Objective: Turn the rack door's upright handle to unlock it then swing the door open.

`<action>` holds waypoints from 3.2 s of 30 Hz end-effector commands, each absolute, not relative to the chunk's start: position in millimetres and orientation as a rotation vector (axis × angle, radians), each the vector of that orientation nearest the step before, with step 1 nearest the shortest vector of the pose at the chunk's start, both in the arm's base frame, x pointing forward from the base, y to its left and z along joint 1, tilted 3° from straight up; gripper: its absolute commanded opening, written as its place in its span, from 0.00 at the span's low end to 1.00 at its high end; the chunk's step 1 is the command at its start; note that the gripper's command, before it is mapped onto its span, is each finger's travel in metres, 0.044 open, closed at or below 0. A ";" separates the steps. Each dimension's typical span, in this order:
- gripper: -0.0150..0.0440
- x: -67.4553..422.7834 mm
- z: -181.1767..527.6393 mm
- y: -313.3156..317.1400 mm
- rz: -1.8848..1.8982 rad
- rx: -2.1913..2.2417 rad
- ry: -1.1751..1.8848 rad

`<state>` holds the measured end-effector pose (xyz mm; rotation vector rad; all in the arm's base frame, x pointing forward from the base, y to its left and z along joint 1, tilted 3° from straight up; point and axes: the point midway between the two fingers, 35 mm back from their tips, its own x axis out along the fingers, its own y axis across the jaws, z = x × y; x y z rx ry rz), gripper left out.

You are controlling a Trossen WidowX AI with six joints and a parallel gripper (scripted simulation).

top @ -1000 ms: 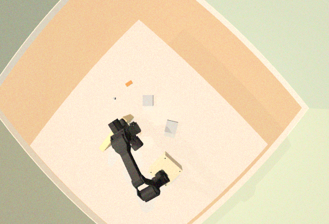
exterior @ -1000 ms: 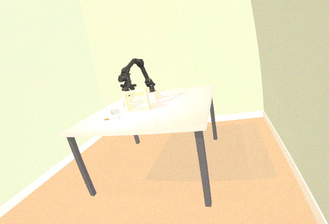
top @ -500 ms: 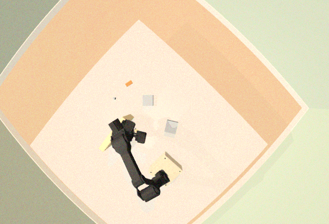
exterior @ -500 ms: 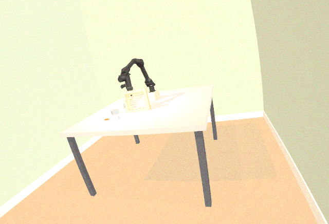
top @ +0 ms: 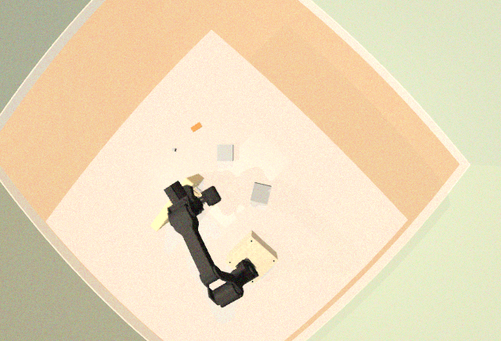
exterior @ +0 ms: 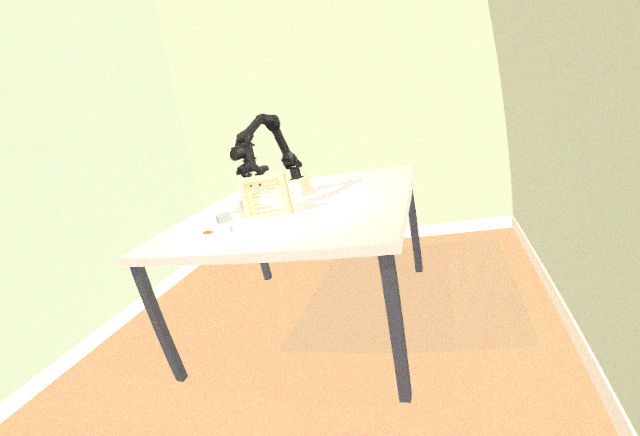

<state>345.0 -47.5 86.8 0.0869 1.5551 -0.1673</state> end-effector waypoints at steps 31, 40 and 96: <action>0.73 344.4 85.8 -46.7 1.201 -1.264 1.231; 0.73 344.4 85.8 -46.7 1.476 -1.530 1.036; 0.27 343.8 85.8 -46.6 1.466 -1.520 1.044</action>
